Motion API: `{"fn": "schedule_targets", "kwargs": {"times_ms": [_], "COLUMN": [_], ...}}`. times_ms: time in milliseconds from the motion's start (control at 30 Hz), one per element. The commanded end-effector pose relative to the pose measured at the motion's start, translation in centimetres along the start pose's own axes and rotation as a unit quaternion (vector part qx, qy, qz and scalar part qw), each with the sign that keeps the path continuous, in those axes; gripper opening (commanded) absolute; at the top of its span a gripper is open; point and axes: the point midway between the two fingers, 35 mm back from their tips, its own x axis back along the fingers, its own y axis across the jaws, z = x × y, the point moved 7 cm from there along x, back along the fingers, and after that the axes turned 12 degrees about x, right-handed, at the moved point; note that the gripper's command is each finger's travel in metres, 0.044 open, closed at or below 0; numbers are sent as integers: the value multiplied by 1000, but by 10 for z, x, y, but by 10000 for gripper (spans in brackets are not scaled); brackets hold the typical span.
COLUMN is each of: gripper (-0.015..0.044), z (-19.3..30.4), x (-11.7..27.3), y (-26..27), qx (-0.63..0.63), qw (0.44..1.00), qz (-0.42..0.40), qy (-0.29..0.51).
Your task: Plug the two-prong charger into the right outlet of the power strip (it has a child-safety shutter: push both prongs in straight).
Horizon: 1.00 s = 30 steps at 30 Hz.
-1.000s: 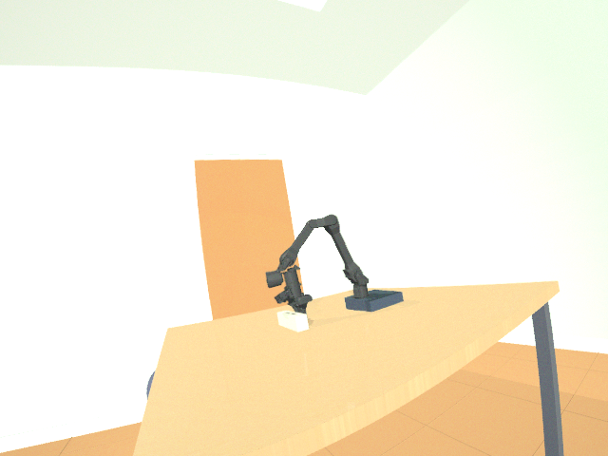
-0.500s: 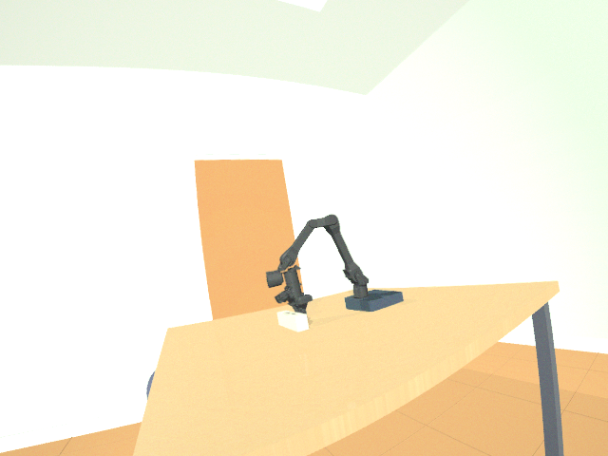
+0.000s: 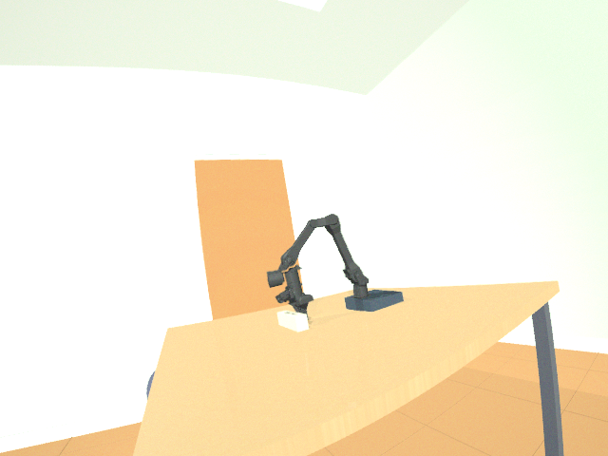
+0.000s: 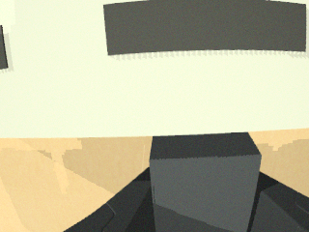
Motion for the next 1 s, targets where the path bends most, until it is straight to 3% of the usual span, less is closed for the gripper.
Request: {"fn": "schedule_targets", "kwargs": {"times_ms": [0, 967], "gripper": [0, 0], "z": [2, 8], "x": [0, 0], "y": [1, 2], "qx": [0, 0], "qw": [1000, 1000], "qz": [-1, -1], "qy": [0, 0]}}
